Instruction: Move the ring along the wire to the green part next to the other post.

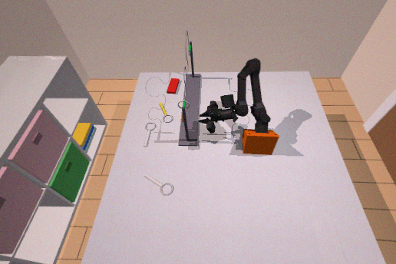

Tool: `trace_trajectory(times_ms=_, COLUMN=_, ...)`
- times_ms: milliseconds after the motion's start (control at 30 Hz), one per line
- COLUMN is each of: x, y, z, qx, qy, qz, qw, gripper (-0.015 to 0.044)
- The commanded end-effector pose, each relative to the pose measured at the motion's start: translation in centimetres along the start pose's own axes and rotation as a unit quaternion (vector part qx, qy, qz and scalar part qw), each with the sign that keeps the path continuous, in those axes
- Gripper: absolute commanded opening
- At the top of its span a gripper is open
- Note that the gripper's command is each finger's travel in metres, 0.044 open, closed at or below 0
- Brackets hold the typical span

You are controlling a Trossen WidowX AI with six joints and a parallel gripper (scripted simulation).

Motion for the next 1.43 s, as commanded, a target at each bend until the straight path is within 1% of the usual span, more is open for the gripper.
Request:
trace_trajectory(times_ms=0, x=0.0, y=0.0, z=0.0, qx=0.001, qy=-0.003, qz=0.001, qw=1.0, gripper=0.016)
trace_trajectory(times_ms=267, x=0.0, y=0.0, z=0.0, qx=0.001, qy=-0.003, qz=0.001, qw=1.0, gripper=0.016)
trace_trajectory(times_ms=333, x=0.0, y=0.8, z=0.0, qx=0.0, qy=0.0, qz=0.0, qw=1.0, gripper=0.0212)
trace_trajectory(times_ms=467, x=0.6, y=4.5, z=-0.2, qx=0.0, qy=0.001, qz=-0.001, qw=1.0, gripper=0.0317)
trace_trajectory(times_ms=600, x=0.7, y=4.7, z=-0.2, qx=0.0, qy=0.001, qz=-0.001, qw=1.0, gripper=0.0423)
trace_trajectory(times_ms=633, x=0.7, y=4.7, z=-0.2, qx=0.0, qy=0.001, qz=-0.001, qw=1.0, gripper=0.044)
trace_trajectory(times_ms=1400, x=0.7, y=4.7, z=-0.2, qx=0.0, qy=0.001, qz=-0.001, qw=1.0, gripper=0.044)
Point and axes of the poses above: the point midway between the two fingers, 35 mm back from their tips, its own y axis back along the fingers, its own z axis across the jaws, x = y × z, the point moved 2 cm from there along y, back along the fingers, and after that the axes turned 14 degrees about -y, right-handed, at the moved point
